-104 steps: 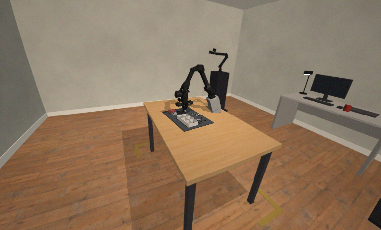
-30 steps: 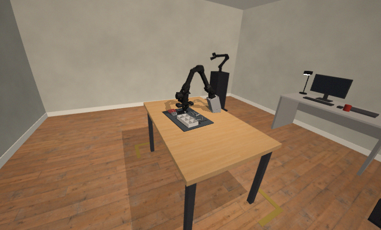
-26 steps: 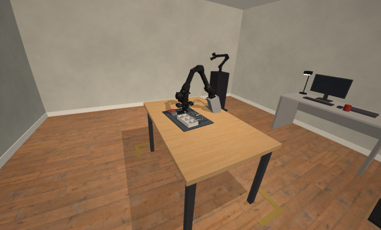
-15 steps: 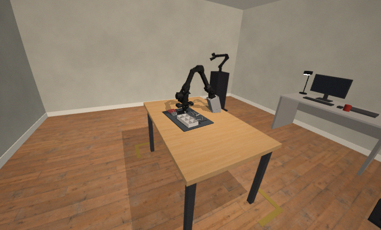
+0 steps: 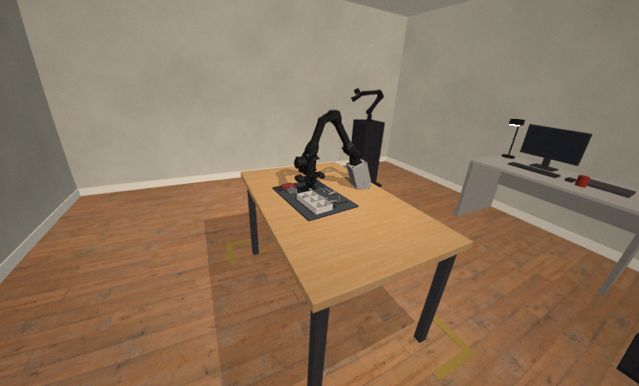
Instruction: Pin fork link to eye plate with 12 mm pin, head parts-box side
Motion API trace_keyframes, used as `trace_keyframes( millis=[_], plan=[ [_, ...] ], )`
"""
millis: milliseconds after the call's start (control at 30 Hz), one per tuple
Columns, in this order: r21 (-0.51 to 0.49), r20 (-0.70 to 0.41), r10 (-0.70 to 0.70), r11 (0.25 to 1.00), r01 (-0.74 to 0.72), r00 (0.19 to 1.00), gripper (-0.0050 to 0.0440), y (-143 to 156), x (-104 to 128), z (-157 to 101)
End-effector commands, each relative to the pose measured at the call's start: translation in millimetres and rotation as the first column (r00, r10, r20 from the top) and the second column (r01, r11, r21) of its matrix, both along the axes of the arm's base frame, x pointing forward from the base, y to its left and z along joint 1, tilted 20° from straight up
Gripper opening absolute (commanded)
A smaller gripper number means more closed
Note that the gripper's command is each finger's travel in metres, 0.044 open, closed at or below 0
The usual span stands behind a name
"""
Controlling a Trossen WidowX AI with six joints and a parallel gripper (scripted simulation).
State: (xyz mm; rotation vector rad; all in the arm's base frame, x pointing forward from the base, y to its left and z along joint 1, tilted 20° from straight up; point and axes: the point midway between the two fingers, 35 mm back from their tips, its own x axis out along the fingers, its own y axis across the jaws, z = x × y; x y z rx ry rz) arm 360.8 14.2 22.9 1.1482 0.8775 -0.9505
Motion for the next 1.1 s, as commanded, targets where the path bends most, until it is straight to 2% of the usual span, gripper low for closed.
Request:
trace_keyframes(
  millis=[0, 433, 1067],
  plan=[
    [-0.001, 0.007, 0.003, 1.000, -0.003, 1.000, -0.0050, -0.8, 3.2, -3.1],
    [0.000, 0.006, 0.004, 1.000, -0.004, 1.000, -0.0050, -1.1, 6.2, -12.7],
    [0.000, 0.009, 0.004, 1.000, -0.004, 1.000, -0.0050, -1.0, 7.3, -13.4]
  ],
)
